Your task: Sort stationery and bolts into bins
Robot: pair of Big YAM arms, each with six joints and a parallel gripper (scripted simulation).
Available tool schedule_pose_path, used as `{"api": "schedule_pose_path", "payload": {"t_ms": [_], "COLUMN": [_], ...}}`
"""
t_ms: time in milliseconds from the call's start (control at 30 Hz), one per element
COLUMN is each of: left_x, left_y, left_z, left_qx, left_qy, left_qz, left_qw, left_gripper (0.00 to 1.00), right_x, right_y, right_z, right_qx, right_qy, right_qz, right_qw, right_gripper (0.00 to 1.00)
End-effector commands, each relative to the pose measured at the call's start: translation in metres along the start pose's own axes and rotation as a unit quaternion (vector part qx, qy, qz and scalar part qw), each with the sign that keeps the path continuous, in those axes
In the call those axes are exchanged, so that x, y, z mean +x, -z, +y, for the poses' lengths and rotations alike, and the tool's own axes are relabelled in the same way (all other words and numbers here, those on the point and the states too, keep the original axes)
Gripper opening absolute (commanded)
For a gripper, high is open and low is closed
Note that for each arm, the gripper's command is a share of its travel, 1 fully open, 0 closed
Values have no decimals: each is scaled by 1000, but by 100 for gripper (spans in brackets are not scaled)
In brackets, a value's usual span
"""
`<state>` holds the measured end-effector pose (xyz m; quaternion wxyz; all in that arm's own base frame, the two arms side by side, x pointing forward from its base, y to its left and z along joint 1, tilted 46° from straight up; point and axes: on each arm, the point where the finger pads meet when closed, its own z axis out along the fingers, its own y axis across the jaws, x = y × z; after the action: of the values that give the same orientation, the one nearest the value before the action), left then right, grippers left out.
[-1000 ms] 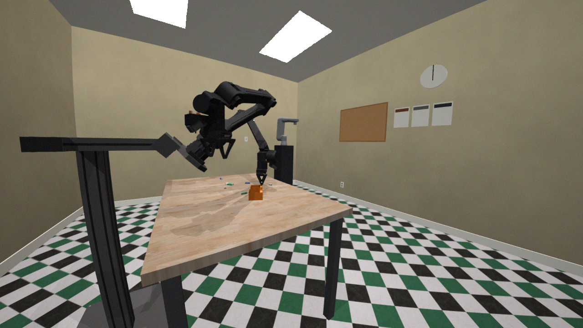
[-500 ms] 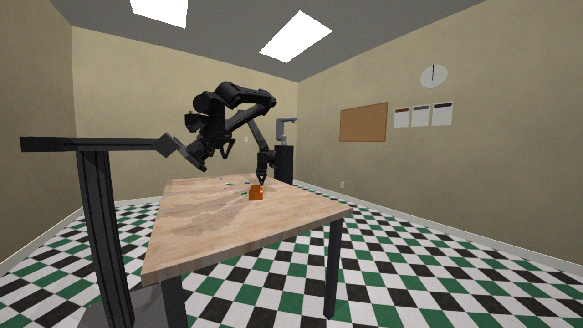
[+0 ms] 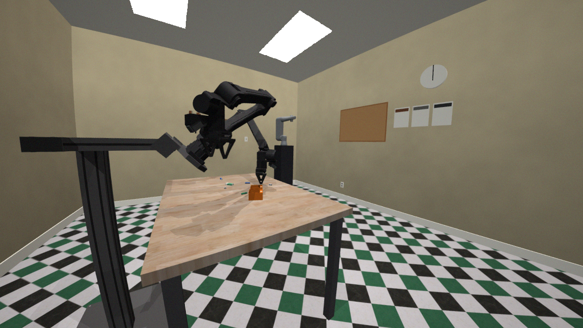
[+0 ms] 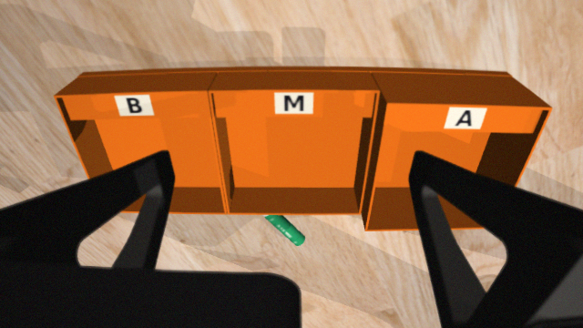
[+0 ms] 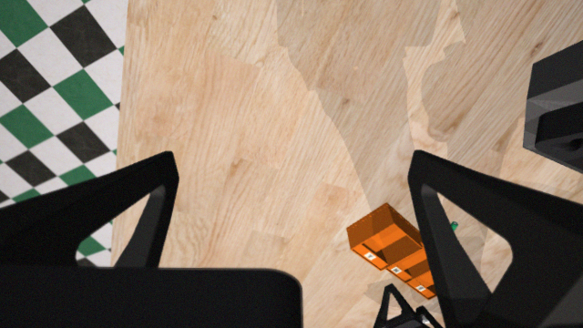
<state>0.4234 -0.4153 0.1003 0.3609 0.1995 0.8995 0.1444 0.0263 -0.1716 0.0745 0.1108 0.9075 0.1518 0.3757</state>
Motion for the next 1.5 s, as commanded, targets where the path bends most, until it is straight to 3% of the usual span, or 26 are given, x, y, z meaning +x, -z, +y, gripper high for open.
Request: {"api": "schedule_pose_path", "payload": {"t_ms": [0,33,467,567,600,700,933,1033,1467], "left_x": [-5,-24,-21,-21,3,4,-11,-17,-11], "left_y": [30,45,156,157,121,119,140,129,137], "left_z": [-4,-6,-2,-2,5,5,-14,3,-1], "left_qx": [11,16,20,20,-6,-6,15,4,10], "left_qy": [3,15,18,17,4,4,8,19,9], "left_qz": [-11,-24,-23,-23,9,9,-14,-6,-11], "left_qw": [1000,999,999,999,1000,1000,1000,1000,1000], "left_gripper": [100,100,100,100,100,100,100,100,100], "right_x": [-5,-5,-5,-5,-5,-5,-5,-5,-5], "right_y": [12,12,12,12,12,12,12,12,12], "right_z": [12,12,12,12,12,12,12,12,12], "right_qx": [-8,-8,-8,-8,-8,-8,-8,-8,-8], "right_qy": [-5,-5,-5,-5,-5,-5,-5,-5,-5], "right_qz": [-7,-7,-7,-7,-7,-7,-7,-7,-7], "right_qw": [1000,1000,1000,1000,1000,1000,1000,1000,1000], "right_gripper": [100,100,100,100,100,100,100,100,100]}}
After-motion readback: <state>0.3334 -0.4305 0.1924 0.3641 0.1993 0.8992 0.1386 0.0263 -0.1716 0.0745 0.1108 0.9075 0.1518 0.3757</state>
